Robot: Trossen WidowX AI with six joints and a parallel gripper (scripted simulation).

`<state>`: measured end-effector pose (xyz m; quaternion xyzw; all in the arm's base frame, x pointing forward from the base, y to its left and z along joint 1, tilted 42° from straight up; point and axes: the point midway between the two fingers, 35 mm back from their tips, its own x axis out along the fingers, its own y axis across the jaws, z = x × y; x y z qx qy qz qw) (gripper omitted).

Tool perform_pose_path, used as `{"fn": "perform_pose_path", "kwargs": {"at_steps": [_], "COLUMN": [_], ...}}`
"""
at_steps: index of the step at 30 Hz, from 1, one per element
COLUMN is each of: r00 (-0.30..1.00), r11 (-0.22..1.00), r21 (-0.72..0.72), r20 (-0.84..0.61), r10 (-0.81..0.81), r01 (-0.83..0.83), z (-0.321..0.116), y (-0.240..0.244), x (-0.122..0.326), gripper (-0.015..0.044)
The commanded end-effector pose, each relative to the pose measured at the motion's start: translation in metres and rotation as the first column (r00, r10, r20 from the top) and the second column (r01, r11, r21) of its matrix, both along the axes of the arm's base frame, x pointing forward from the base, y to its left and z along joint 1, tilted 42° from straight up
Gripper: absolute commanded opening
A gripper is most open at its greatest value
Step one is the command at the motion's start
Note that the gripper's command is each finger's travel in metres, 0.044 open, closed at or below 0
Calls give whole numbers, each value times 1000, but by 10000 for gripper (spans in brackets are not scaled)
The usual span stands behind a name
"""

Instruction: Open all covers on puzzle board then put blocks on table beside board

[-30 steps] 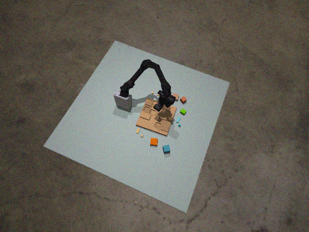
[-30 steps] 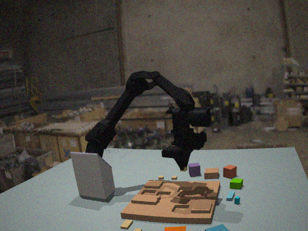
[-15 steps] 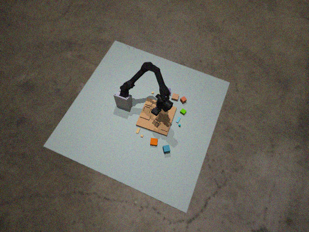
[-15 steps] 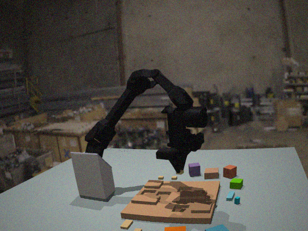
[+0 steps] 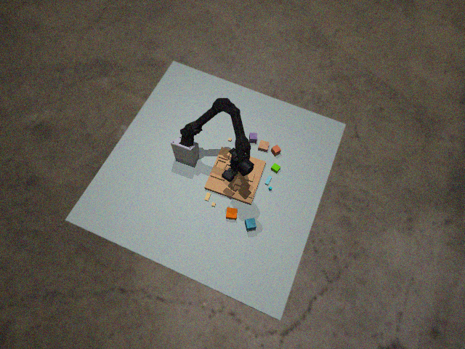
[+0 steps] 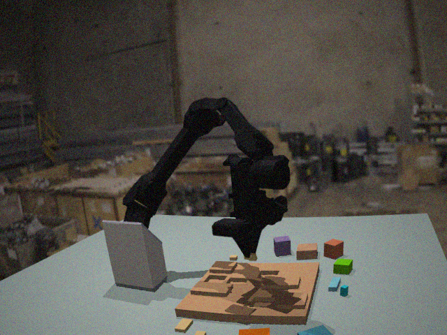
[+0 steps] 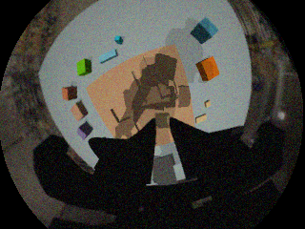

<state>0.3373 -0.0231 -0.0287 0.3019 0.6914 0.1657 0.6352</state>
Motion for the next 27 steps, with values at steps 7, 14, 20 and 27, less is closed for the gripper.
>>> {"fn": "perform_pose_path", "kwargs": {"at_steps": [7,14,20,27], "r00": [1000,1000,1000,1000], "r11": [1000,1000,1000,1000], "r21": [-15,-18,-18,-15], "r20": [1,-2,-4,-7], "r10": [3,4,5,7], "r01": [-3,-4,-5,-7], "z": [-25,-42,-56,-72], "y": [-34,-55,-71,-90], "x": [-10,-20,-30,-44], "gripper": [80,80,80,80]}}
